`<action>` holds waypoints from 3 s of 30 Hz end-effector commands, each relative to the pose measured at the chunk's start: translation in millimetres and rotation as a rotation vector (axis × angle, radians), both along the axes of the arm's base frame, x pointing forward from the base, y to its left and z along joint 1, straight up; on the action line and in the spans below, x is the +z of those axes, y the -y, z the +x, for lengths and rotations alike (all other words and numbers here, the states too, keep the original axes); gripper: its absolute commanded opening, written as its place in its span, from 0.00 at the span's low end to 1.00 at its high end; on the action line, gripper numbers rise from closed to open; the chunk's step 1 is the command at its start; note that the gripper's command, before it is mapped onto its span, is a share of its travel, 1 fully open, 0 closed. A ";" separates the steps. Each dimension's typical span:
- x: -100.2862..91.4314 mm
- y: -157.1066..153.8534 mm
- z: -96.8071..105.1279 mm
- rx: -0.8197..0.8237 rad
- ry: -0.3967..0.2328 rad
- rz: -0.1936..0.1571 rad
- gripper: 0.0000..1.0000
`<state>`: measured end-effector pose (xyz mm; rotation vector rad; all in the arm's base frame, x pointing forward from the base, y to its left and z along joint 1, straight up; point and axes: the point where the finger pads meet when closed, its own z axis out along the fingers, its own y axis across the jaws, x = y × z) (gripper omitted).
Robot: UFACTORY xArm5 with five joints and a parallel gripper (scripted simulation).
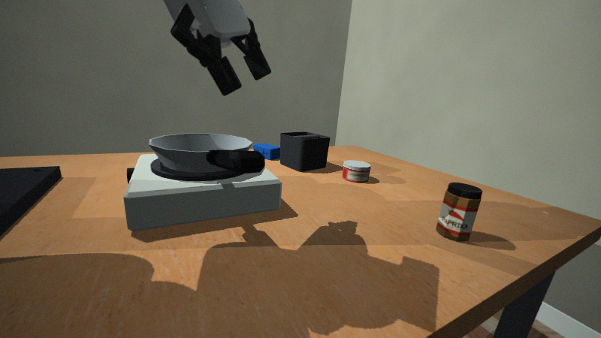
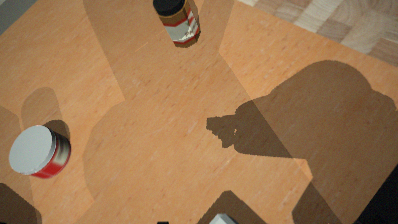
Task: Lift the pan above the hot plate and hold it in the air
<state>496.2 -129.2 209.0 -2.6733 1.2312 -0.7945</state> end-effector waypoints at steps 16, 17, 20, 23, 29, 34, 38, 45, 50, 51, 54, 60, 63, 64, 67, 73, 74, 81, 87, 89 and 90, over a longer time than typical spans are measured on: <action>1.9 0.3 1.0 0.000 0.004 -0.001 1.00; 1.9 0.3 1.0 0.000 0.004 -0.001 1.00; 0.1 1.1 0.3 -0.025 -0.014 0.017 1.00; -7.1 4.5 -4.1 -0.136 -0.096 0.093 1.00; -13.4 7.8 -12.0 -0.277 -0.196 0.171 1.00; -15.5 9.1 -17.3 -0.355 -0.249 0.207 1.00; -17.2 10.9 -27.9 -0.492 -0.341 0.259 1.00; -15.9 12.0 -42.8 -0.660 -0.450 0.305 1.00; -15.9 12.0 -43.0 -0.661 -0.452 0.305 1.00; -15.9 12.0 -43.0 -0.661 -0.452 0.305 1.00; -18.8 12.0 -42.8 -0.661 -0.452 0.305 1.00; -75.1 12.1 -42.1 -0.661 -0.452 0.305 1.00; -103.2 12.1 -42.0 -0.661 -0.452 0.305 1.00; -110.3 12.0 -42.3 -0.661 -0.452 0.305 1.00; -115.5 11.9 -42.5 -0.661 -0.452 0.305 1.00; -115.6 11.9 -42.6 -0.661 -0.452 0.305 1.00; -115.6 11.9 -42.6 -0.661 -0.452 0.305 1.00; -115.6 11.9 -42.6 -0.661 -0.452 0.305 0.00; -115.6 11.9 -42.6 -0.661 -0.452 0.305 0.00; -115.6 11.9 -42.6 -0.661 -0.452 0.305 0.00; -115.6 11.9 -42.6 -0.661 -0.452 0.305 0.00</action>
